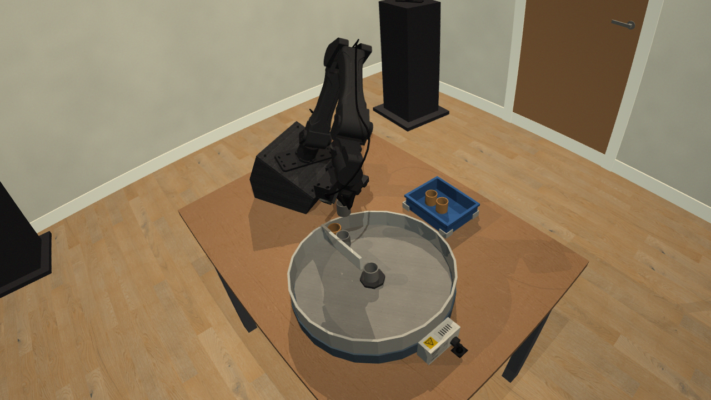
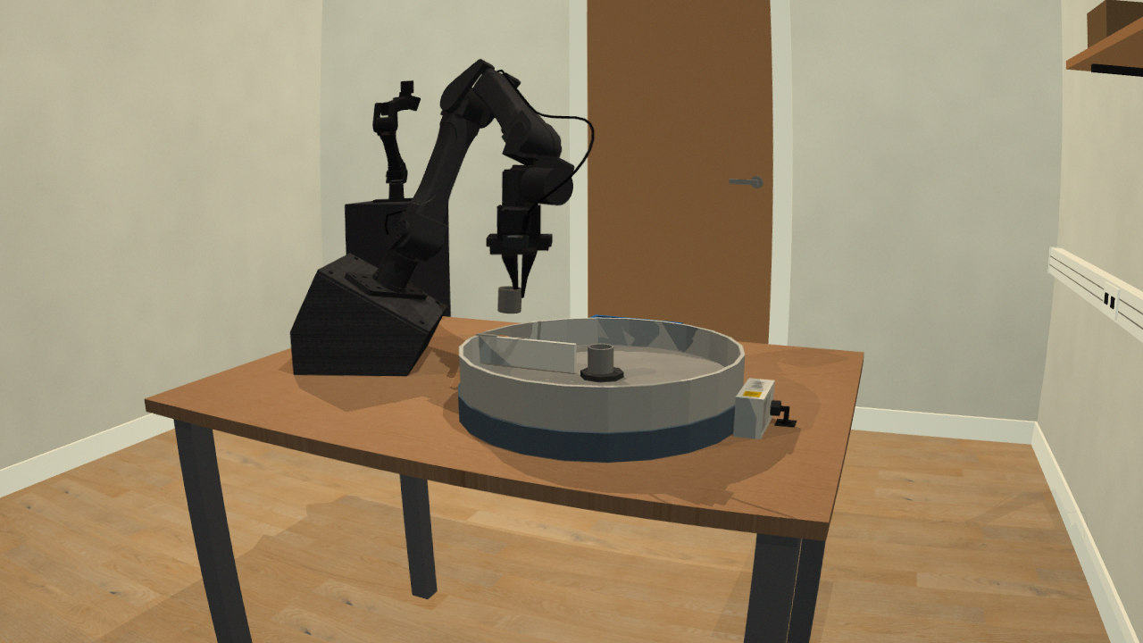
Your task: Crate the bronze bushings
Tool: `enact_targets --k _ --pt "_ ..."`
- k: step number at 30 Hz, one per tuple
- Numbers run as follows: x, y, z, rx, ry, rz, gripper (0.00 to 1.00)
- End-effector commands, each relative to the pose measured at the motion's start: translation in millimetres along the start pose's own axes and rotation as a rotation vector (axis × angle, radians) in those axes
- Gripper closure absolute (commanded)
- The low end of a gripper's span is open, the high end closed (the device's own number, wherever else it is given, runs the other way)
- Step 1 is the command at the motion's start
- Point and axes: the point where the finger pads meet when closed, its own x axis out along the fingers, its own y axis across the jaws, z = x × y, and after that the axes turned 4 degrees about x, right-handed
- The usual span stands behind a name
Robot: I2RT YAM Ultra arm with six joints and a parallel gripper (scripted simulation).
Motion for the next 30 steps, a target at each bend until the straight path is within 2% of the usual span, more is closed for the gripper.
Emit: enact_targets --k 1,26,30 --pt "-17.8 10.8 6.2 -0.017 -0.040 0.042 1.00" --pt "-17.7 11.1 6.6 -0.016 -0.041 0.043 1.00" --pt "-9.3 9.2 9.7 0.002 -0.018 0.019 1.00"
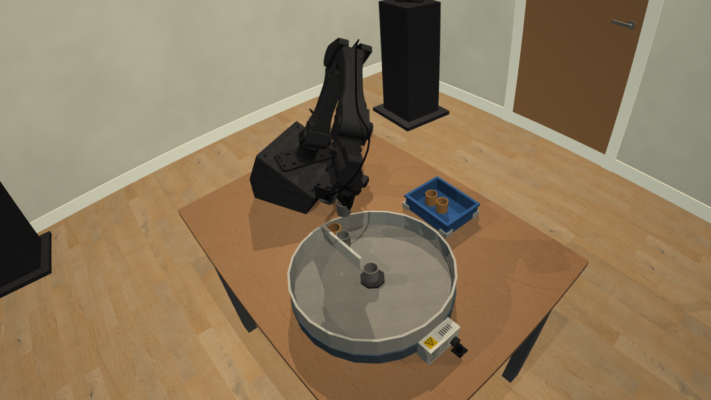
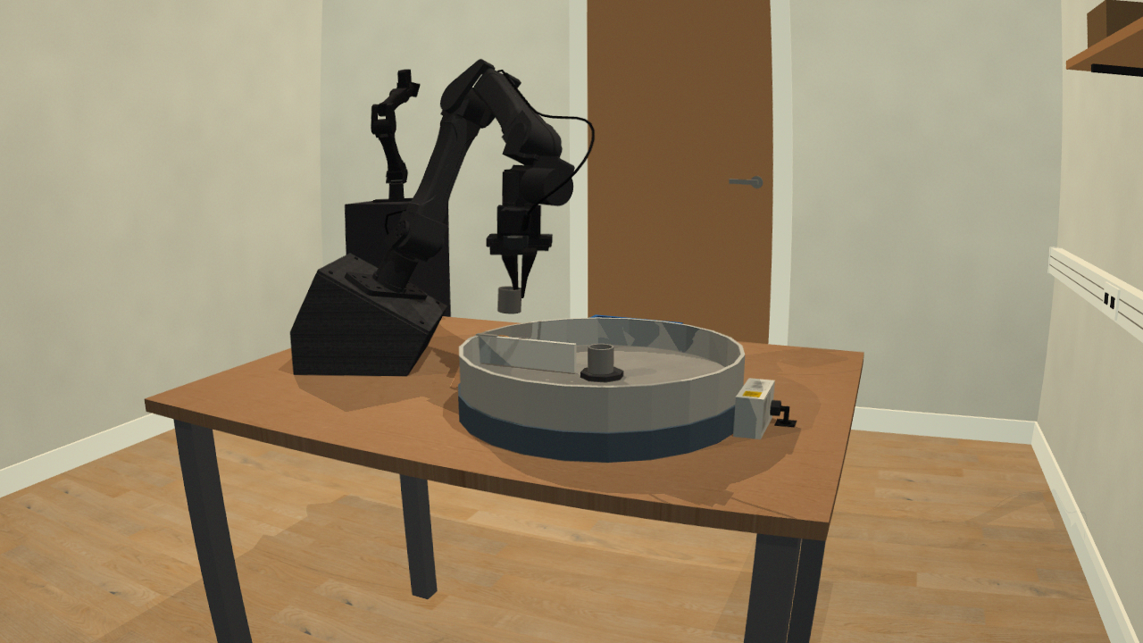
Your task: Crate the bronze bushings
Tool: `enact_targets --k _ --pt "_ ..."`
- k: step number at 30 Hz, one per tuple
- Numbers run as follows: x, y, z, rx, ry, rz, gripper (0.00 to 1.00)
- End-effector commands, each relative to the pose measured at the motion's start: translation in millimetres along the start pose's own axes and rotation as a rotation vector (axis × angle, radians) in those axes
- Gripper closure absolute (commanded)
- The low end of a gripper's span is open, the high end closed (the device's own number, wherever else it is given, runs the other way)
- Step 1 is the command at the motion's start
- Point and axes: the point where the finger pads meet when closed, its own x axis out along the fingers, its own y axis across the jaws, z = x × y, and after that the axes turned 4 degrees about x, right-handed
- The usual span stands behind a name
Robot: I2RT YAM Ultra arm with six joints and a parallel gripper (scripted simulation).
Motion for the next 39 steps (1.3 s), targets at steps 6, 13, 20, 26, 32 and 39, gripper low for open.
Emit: enact_targets --k 6,13,20,26,32,39 --pt "-8.5 19.3 13.2 -0.002 -0.018 0.017 1.00" --pt "-8.7 32.7 24.6 -0.005 -0.025 0.015 1.00" --pt "-10.0 57.4 45.2 0.002 -0.025 0.012 1.00" --pt "-11.7 72.7 60.8 0.010 -0.030 0.013 1.00" --pt "-11.6 99.4 77.6 0.003 -0.027 0.013 1.00" --pt "-12.6 124.0 96.7 0.004 -0.029 0.014 1.00"
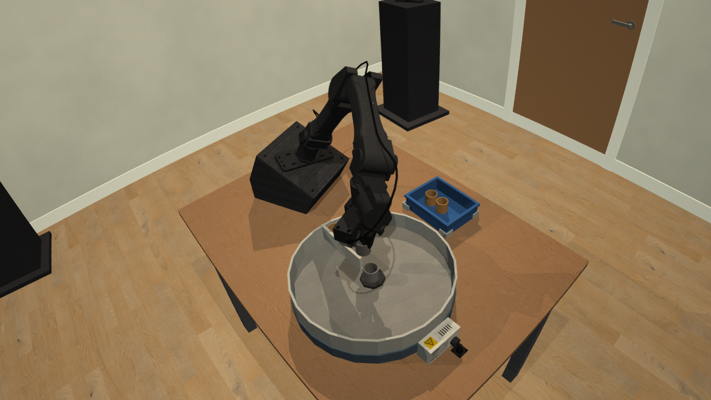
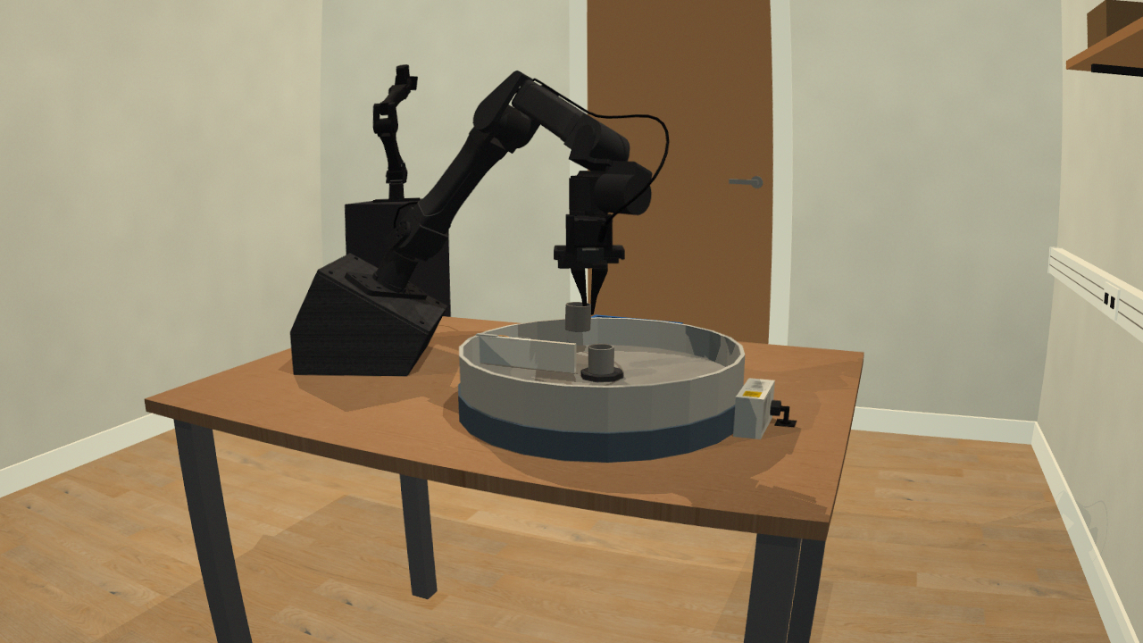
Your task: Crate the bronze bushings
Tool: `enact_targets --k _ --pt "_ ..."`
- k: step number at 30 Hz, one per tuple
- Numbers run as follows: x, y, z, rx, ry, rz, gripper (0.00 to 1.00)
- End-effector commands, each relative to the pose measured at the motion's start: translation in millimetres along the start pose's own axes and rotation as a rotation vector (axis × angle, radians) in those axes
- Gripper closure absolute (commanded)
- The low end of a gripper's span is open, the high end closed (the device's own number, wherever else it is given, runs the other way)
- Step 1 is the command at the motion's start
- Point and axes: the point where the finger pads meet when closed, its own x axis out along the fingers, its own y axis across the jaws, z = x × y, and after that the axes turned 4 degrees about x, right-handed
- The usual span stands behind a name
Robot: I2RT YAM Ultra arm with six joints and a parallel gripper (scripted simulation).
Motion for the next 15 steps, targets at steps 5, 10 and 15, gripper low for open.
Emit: enact_targets --k 5,10,15 --pt "-17.0 16.4 14.5 0.015 -0.025 -0.004 1.00" --pt "-17.1 27.2 22.7 0.014 -0.025 -0.004 1.00" --pt "-17.1 34.3 27.9 0.013 -0.025 -0.004 1.00"
